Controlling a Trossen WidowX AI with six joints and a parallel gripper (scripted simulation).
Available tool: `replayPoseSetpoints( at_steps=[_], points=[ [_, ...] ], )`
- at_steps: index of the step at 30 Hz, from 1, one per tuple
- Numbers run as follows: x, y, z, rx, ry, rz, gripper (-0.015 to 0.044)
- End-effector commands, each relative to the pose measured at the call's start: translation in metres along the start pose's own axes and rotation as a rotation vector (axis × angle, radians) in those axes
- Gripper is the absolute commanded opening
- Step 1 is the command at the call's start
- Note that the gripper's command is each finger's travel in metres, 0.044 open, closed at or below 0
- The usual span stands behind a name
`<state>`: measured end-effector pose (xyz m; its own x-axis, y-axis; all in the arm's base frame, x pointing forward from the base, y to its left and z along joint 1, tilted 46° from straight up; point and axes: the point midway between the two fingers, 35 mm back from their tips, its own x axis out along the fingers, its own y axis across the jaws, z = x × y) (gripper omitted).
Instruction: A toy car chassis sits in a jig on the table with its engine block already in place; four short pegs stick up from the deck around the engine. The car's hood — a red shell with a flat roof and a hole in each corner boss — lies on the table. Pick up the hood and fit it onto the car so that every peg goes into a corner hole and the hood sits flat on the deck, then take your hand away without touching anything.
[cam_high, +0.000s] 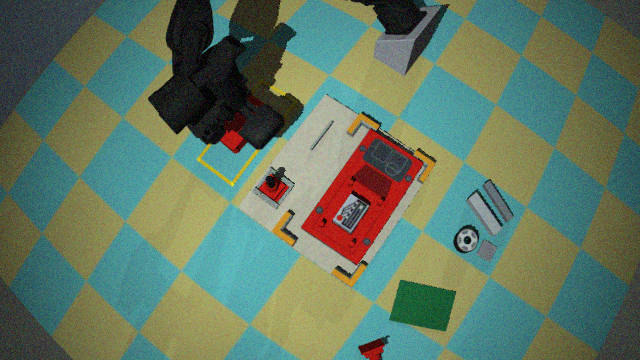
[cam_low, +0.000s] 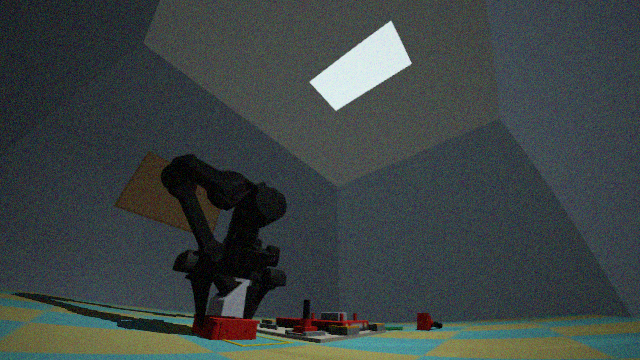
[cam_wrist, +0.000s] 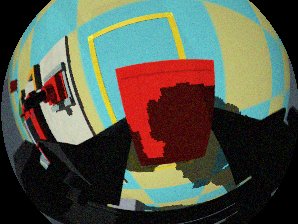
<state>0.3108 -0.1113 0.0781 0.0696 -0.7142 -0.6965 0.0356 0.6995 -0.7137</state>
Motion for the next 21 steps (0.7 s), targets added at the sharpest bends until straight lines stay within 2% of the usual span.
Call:
replayPoseSetpoints(
  at_steps=[1, 8, 9, 21],
  points=[
    [-0.002, 0.0, 0.0, 0.0, 0.0, 0.0, 0.0196],
    [-0.019, 0.0, 0.0, 0.0, 0.0, 0.001, 0.0012],
    [-0.023, 0.0, 0.0, 0.0, 0.0, 0.001, 0.0],
    [-0.072, 0.001, 0.001, 0.0, 0.001, 0.004, 0.0]
  ],
)
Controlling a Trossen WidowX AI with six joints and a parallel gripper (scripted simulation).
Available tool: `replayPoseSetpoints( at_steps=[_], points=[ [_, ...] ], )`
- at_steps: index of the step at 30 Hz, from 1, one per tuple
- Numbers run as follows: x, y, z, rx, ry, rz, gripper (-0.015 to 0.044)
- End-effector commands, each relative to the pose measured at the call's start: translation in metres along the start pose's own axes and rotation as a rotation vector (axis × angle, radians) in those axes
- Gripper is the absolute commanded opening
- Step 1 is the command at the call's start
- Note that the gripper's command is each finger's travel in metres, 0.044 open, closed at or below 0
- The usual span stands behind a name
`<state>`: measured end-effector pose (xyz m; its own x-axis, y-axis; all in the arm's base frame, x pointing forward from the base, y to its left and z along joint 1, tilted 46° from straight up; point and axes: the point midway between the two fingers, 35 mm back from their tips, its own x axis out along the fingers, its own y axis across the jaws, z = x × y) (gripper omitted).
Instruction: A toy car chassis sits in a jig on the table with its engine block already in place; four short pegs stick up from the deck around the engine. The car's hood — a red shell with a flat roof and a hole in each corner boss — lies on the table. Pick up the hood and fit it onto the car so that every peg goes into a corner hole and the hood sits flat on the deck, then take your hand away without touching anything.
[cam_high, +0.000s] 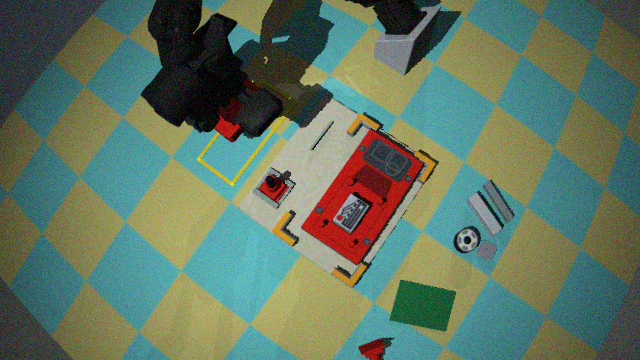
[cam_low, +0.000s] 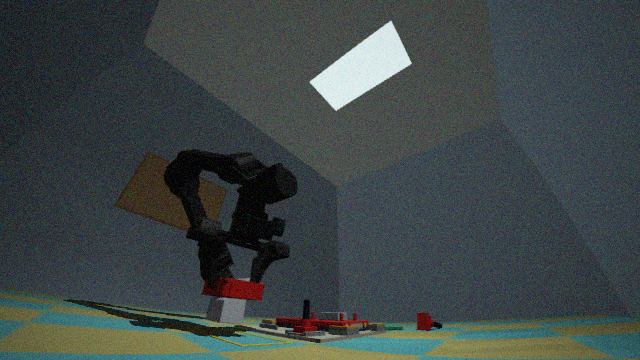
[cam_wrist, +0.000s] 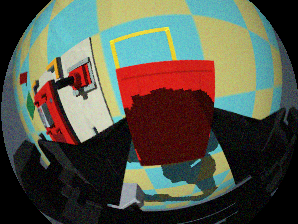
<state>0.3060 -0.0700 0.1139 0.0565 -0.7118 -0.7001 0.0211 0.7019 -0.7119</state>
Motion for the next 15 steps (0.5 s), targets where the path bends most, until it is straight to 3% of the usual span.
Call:
replayPoseSetpoints(
  at_steps=[1, 8, 15],
  points=[
    [-0.021, -0.002, 0.001, 0.014, -0.012, 0.0, 0.0],
    [-0.042, -0.002, 0.001, 0.013, -0.012, 0.001, 0.0],
    [-0.039, 0.002, 0.002, 0.002, -0.011, -0.002, 0.0]
  ],
)
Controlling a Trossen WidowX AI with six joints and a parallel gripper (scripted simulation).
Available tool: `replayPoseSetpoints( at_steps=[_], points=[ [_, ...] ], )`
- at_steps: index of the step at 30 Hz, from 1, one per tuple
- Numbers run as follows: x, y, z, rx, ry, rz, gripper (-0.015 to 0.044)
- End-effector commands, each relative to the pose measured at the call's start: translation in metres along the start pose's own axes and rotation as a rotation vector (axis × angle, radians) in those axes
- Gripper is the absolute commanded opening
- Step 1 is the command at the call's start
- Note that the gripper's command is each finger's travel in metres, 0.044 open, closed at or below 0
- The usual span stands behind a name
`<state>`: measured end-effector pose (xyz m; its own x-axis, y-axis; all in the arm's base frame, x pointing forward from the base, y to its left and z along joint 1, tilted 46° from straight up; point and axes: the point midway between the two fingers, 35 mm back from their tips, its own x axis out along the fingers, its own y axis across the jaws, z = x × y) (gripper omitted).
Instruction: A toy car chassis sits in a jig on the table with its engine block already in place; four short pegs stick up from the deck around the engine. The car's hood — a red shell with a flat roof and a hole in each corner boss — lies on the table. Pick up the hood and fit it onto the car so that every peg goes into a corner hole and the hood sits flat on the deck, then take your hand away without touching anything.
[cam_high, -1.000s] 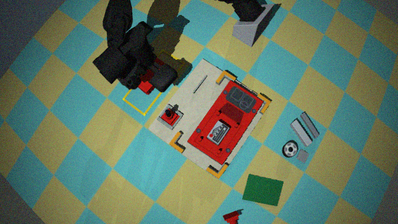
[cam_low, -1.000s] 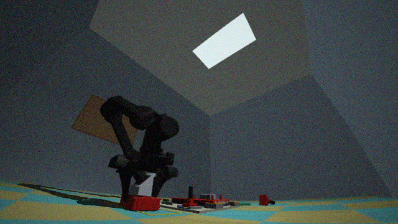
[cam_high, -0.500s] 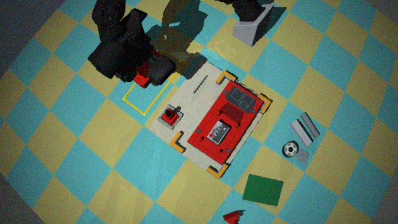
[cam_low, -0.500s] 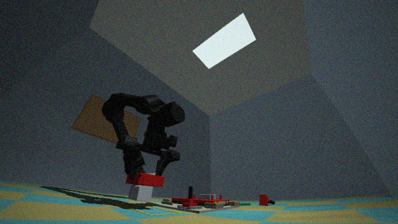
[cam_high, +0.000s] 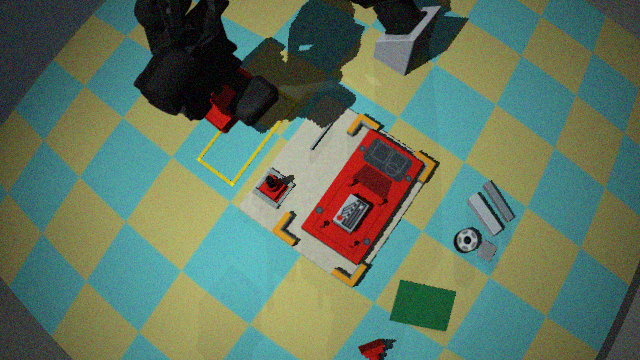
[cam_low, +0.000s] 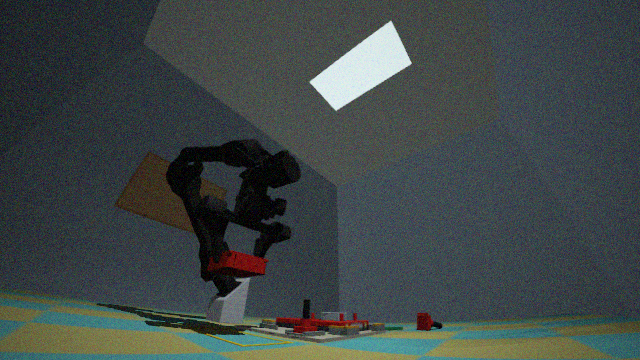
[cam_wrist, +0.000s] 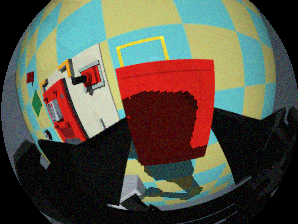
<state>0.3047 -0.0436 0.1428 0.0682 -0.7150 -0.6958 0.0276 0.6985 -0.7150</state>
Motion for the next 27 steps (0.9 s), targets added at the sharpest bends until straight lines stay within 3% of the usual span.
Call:
replayPoseSetpoints(
  at_steps=[1, 27],
  points=[
    [0.0, 0.008, 0.001, -0.007, 0.001, 0.006, 0.0],
    [-0.01, 0.161, 0.02, -0.067, 0.001, 0.035, 0.0]
  ],
)
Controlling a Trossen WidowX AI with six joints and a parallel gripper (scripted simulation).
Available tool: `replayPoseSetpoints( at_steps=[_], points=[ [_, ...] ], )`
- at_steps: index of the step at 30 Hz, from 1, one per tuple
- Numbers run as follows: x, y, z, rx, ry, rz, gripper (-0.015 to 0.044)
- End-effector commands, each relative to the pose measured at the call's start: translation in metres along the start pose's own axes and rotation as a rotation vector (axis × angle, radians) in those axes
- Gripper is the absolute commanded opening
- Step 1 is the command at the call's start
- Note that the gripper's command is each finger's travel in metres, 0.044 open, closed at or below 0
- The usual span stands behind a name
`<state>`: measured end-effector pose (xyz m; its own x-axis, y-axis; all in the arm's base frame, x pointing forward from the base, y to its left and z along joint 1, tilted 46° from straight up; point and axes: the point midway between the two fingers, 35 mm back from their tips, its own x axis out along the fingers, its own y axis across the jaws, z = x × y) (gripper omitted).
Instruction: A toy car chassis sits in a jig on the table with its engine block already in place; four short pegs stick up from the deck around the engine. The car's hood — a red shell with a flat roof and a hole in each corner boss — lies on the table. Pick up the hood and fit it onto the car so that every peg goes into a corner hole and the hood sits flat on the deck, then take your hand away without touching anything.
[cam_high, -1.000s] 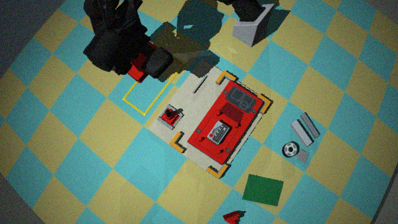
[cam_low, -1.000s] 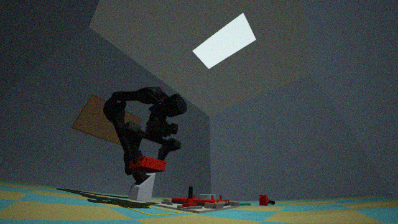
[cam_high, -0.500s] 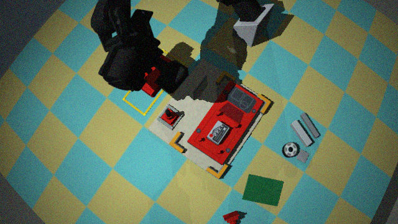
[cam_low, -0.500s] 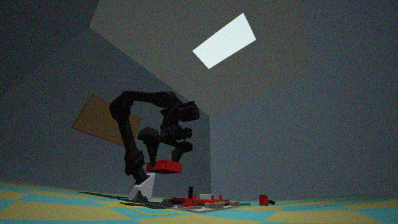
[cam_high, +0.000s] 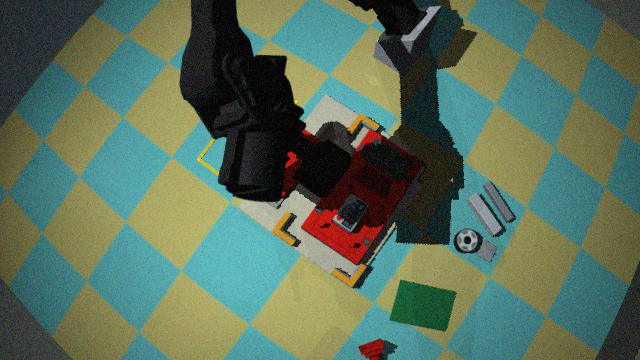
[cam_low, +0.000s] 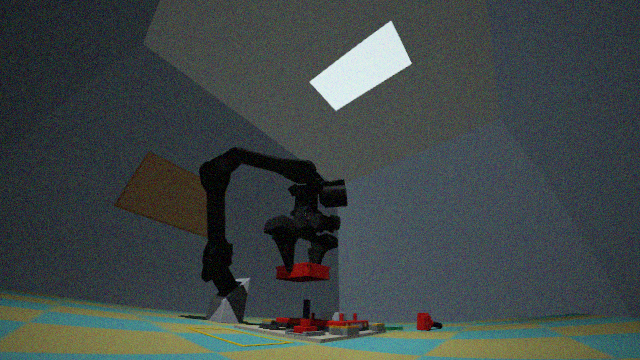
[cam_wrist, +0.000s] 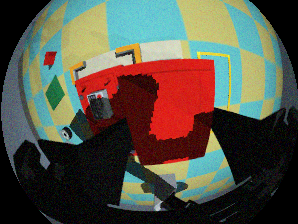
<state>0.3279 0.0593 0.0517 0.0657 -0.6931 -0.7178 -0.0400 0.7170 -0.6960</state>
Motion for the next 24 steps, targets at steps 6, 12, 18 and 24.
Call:
replayPoseSetpoints(
  at_steps=[6, 12, 18, 24],
  points=[
    [0.0, 0.057, 0.001, -0.009, -0.002, -0.001, 0.0],
    [0.003, 0.09, -0.002, -0.017, -0.003, -0.01, 0.0],
    [0.005, 0.113, -0.004, -0.021, -0.005, -0.018, 0.0],
    [0.008, 0.11, -0.004, -0.021, -0.005, -0.018, 0.0]
  ],
)
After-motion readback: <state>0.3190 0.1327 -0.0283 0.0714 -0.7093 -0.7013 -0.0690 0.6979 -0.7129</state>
